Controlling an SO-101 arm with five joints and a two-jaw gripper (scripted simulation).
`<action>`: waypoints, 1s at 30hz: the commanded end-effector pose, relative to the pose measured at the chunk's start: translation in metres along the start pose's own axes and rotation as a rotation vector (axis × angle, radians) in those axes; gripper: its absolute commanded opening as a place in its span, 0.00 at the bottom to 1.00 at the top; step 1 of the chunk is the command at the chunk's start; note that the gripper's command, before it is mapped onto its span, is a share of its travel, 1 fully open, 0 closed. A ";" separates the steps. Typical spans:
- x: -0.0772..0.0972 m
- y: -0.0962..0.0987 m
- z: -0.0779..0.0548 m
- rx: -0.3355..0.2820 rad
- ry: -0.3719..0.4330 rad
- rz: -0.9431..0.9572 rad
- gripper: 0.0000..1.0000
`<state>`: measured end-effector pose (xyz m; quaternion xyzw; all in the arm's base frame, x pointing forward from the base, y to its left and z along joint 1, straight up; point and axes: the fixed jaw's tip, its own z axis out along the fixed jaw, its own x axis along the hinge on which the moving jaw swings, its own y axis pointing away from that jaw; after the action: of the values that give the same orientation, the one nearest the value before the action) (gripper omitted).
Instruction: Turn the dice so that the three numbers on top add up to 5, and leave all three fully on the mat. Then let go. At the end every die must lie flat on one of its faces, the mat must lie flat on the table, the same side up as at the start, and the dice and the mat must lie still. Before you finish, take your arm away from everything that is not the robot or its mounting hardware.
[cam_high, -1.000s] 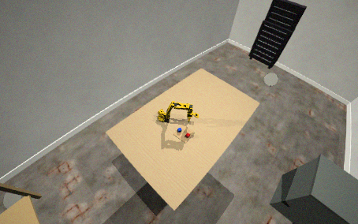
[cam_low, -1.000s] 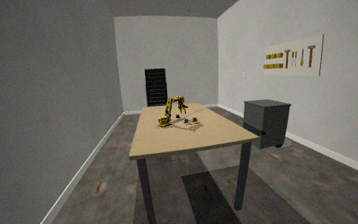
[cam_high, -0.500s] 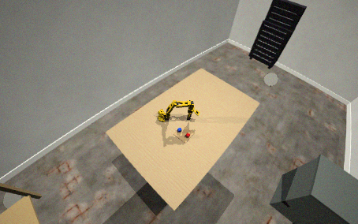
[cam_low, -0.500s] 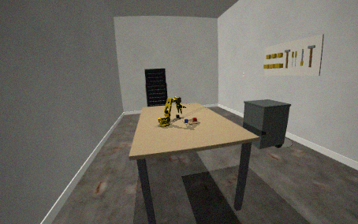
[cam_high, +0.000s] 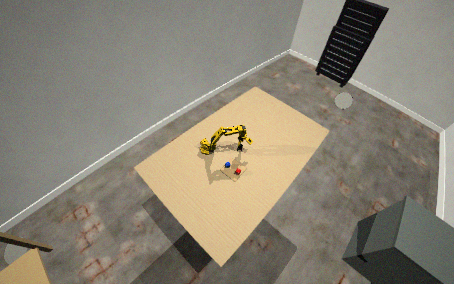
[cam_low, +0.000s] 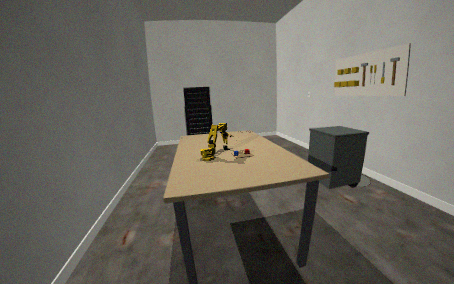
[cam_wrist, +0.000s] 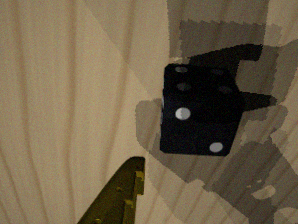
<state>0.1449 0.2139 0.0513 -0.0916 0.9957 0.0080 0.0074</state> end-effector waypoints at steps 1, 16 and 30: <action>0.000 0.008 -0.009 -0.031 -0.029 0.013 0.35; 0.001 0.009 -0.009 -0.032 -0.028 0.022 0.35; -0.002 0.012 -0.016 -0.060 -0.055 0.026 0.35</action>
<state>0.1420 0.2179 0.0506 -0.0793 0.9968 0.0075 0.0066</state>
